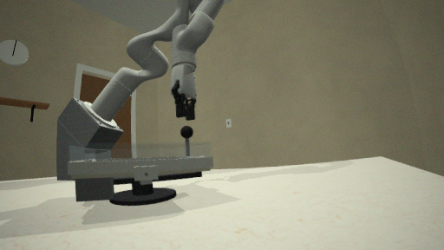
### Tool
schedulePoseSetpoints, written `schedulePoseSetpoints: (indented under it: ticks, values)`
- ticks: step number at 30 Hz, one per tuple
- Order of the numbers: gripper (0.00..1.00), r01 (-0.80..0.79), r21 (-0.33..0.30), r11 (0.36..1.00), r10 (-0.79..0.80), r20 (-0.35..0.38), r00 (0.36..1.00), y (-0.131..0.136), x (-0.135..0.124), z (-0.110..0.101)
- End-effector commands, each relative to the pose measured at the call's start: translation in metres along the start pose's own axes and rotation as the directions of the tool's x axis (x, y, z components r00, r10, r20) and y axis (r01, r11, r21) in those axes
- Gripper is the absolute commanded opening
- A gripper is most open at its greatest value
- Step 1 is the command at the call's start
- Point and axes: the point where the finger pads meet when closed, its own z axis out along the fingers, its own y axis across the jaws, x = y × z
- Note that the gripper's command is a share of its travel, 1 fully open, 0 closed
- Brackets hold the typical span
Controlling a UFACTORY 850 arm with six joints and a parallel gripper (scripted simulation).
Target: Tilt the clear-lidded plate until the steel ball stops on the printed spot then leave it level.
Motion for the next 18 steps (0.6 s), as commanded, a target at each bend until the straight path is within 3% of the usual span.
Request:
schedulePoseSetpoints:
  ticks: [1, 18]
  values:
    - [0.61, 0.000, 0.000, 1.000, 0.000, -0.001, 1.000, 0.0002, 0.0004, 0.0006]
    - [0.61, 0.000, 0.000, 1.000, 0.000, -0.001, 1.000, 0.0002, 0.0004, 0.0088]
